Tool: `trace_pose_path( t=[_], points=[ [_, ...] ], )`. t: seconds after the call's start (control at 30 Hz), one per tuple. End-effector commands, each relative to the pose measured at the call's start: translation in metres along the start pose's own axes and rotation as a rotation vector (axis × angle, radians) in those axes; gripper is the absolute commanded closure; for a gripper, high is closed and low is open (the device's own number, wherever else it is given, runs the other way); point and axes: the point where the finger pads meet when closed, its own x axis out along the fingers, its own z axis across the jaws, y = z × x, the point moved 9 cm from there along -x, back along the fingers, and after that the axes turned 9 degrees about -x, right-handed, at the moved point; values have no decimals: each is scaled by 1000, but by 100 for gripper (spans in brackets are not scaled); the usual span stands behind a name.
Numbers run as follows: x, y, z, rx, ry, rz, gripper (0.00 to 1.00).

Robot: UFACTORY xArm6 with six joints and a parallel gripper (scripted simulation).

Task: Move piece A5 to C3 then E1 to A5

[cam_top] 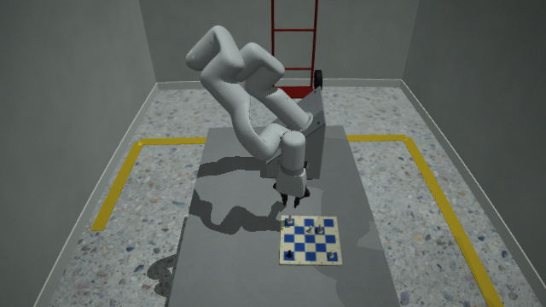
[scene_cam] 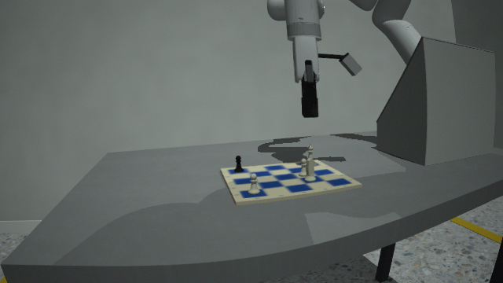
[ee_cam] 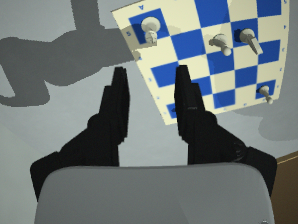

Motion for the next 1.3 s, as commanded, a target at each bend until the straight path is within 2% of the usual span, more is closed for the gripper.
trace_pose_path(
  t=[0.0,0.83,1.27],
  points=[
    [-1,-1,0,3,0,-4,63],
    [0,-1,0,3,0,-4,63],
    [10,-1,0,3,0,-4,63]
  ],
)
